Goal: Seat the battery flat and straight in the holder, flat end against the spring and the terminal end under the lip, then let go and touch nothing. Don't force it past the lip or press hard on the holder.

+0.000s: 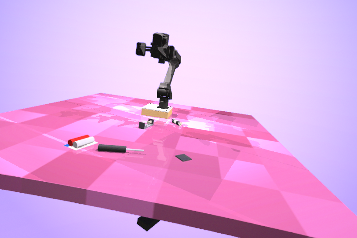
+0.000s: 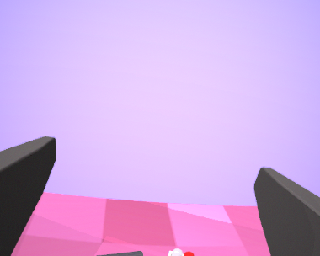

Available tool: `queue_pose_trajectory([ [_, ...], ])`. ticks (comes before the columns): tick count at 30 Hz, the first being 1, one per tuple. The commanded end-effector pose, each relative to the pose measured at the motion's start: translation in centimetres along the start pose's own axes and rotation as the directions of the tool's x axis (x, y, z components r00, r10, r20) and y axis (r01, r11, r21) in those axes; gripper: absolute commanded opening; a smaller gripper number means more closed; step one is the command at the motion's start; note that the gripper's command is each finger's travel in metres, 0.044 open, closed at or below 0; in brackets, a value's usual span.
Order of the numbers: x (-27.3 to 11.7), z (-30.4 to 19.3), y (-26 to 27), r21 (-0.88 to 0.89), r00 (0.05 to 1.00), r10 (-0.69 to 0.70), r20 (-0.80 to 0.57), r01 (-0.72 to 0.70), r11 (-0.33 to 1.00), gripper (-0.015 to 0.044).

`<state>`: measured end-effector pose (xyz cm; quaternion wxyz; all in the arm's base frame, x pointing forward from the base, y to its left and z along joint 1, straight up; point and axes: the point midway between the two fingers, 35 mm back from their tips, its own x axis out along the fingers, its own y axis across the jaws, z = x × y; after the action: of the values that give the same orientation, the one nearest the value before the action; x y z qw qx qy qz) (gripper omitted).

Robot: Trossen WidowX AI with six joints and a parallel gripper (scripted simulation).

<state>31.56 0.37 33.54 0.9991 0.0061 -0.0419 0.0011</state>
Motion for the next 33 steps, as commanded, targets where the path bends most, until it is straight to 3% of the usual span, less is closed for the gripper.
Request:
queue_pose_trajectory([
  [1, 0.1, -0.4, 0.3, -0.001, 1.000, 0.009, -0.018, -0.009, 1.000, 0.0374],
  [4, 0.8, -6.4, 3.9, -0.023, 0.957, 0.116, -0.265, -0.127, 0.992, 0.0295],
  [7, -0.6, -13.0, 7.7, -0.042, 0.822, 0.208, -0.530, -0.271, 0.962, 0.0227],
  [12, -7.9, -22.8, 12.6, -0.030, 0.395, 0.227, -0.890, -0.548, 0.836, 0.0227],
  [16, -15.7, -27.0, 13.1, 0.031, 0.023, 0.069, -0.997, -0.728, 0.685, 0.0227],
  [17, -17.0, -27.4, 13.0, 0.046, -0.035, 0.029, -0.999, -0.753, 0.657, 0.0227],
  [33, -17.8, -29.0, 12.9, 0.054, -0.067, 0.005, -0.998, -0.766, 0.641, 0.0227],
])
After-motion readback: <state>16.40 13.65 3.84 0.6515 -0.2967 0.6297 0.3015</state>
